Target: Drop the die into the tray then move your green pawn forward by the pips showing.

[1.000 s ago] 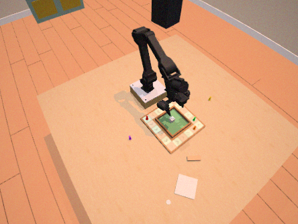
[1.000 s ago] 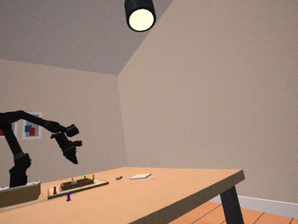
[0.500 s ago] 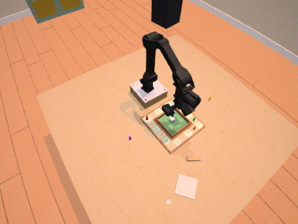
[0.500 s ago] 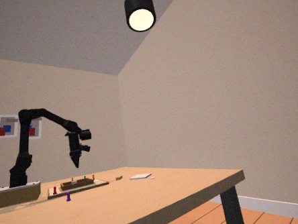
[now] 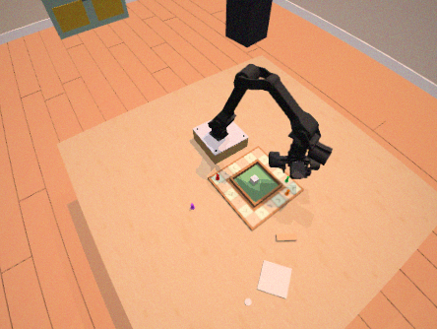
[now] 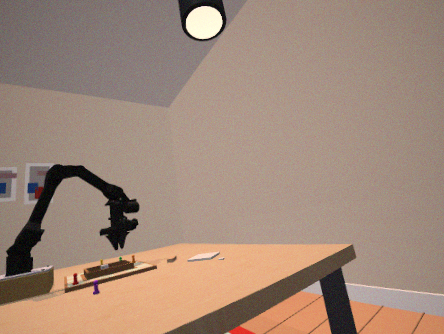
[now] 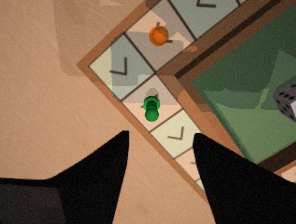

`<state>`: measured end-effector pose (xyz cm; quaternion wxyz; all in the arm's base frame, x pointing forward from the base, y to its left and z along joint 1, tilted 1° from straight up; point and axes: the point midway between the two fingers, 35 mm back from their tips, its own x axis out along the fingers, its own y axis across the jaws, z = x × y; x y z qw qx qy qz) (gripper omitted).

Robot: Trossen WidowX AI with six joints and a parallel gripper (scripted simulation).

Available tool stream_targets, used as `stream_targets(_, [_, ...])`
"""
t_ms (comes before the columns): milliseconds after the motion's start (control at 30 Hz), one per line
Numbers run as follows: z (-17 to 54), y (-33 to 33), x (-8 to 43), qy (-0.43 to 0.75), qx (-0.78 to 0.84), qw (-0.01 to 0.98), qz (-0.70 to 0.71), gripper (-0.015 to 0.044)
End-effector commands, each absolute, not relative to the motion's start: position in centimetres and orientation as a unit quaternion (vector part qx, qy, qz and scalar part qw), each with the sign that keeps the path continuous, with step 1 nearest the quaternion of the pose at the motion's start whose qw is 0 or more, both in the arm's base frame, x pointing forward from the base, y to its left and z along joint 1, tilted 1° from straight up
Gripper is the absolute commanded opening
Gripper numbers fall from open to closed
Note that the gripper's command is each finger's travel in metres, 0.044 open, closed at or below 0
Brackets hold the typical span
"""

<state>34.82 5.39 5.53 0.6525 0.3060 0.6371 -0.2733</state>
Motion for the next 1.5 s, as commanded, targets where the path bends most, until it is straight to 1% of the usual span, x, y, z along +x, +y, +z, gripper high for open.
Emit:
stream_targets(0, [5.3,5.9,35.2,0.631,0.32,0.642,-0.295,0.02])
stream_targets(1333, [-0.4,6.0,35.4,0.631,0.32,0.642,-0.295,0.02])
stream_targets(1467, [-0.4,6.0,35.4,0.631,0.32,0.642,-0.295,0.0095])
